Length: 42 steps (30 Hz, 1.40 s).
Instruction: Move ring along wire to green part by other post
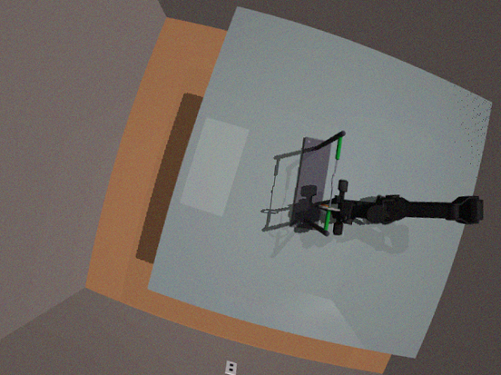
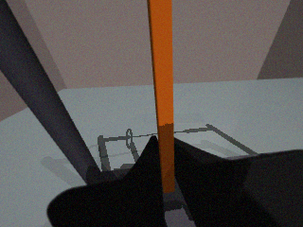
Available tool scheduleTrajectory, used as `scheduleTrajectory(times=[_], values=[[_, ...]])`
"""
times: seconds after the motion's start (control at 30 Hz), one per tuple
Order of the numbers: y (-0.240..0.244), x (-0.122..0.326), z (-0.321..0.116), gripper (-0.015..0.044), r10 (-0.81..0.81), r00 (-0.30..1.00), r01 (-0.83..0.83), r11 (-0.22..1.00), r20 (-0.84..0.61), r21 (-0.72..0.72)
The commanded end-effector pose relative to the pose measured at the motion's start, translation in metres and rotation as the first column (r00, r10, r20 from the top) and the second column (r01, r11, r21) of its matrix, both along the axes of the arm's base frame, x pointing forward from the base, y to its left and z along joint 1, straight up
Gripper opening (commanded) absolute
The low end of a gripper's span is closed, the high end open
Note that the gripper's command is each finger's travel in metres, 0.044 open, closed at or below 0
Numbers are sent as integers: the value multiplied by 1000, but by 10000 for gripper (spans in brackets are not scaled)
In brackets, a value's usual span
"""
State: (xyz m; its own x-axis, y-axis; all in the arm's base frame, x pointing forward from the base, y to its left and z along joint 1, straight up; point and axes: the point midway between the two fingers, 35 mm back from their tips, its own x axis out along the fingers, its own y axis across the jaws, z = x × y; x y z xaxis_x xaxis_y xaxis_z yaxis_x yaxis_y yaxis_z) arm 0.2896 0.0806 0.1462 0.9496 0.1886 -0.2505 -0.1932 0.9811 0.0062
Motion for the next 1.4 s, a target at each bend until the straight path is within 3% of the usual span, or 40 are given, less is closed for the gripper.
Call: scheduleTrajectory(times=[0.0, 1.37], values=[[5, 0, 2, -150, -2, 1000, 2, 1000, 5, 8], [19, -1, -19, -150, 7, 1000, -8, 1000, 6, 11]])
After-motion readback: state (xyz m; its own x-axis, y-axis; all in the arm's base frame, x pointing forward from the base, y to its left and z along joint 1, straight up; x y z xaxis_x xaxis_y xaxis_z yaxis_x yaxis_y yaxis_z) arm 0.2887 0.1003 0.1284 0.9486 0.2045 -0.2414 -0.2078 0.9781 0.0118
